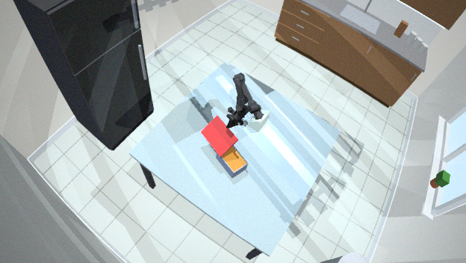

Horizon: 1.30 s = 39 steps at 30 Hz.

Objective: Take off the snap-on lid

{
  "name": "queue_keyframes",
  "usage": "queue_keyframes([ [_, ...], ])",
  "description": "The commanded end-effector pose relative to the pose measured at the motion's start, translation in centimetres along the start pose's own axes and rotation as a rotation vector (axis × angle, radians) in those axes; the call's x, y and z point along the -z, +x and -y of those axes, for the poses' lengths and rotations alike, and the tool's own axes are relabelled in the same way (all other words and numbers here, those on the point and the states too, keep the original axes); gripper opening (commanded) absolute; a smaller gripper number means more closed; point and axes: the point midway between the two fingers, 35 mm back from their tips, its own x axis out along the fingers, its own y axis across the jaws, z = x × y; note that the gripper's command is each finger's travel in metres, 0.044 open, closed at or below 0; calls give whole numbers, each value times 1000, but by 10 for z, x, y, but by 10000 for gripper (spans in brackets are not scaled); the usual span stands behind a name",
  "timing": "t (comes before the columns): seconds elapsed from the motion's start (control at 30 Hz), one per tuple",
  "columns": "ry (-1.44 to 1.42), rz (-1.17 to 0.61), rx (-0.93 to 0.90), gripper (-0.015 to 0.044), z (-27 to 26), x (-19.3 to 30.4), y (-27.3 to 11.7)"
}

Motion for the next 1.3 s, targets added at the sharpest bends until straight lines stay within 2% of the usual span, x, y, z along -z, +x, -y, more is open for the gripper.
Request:
queue_keyframes([
  [0.0, -4, -5, 0, 0, 1, -8, -1],
  [1.27, -8, -4, 1, 0, 5, -84, -5],
])
